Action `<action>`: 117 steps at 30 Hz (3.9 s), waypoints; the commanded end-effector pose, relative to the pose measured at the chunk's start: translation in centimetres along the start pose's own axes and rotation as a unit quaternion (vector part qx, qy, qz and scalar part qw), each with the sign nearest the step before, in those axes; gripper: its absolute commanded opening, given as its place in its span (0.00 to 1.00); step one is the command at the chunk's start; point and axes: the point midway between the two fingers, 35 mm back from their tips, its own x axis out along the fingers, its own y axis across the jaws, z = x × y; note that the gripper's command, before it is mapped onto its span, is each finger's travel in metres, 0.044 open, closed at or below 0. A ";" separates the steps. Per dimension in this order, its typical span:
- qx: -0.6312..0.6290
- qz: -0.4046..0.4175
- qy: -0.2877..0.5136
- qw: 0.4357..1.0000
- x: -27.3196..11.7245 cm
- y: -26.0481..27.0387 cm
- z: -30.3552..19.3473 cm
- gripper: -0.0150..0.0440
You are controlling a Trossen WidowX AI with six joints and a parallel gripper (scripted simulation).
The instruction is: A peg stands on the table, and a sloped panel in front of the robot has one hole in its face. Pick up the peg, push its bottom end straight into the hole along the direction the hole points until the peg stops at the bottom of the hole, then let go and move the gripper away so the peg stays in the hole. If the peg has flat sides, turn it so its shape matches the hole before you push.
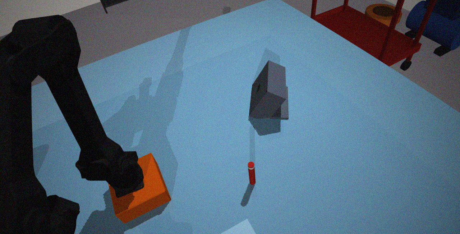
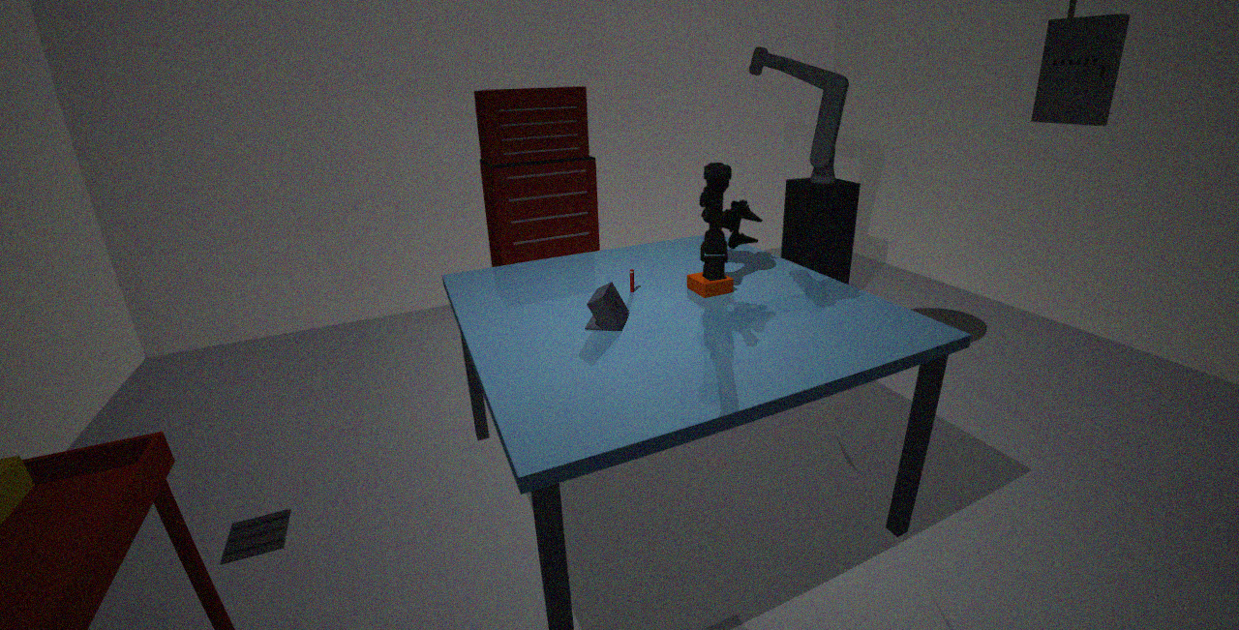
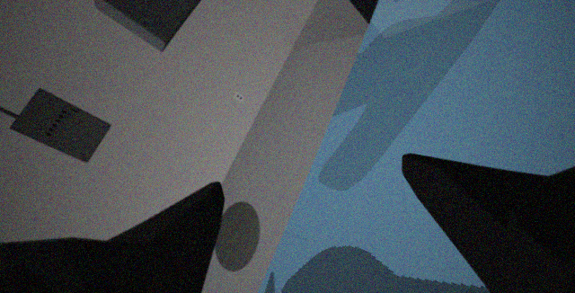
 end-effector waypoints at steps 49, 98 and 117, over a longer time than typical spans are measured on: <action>-0.624 0.208 0.292 0.695 -17.0 -2.7 -10.5 1.00; -0.826 0.516 0.224 -0.046 -33.5 -15.4 -7.0 1.00; -0.725 0.584 0.114 -0.347 -37.5 -21.8 -2.2 1.00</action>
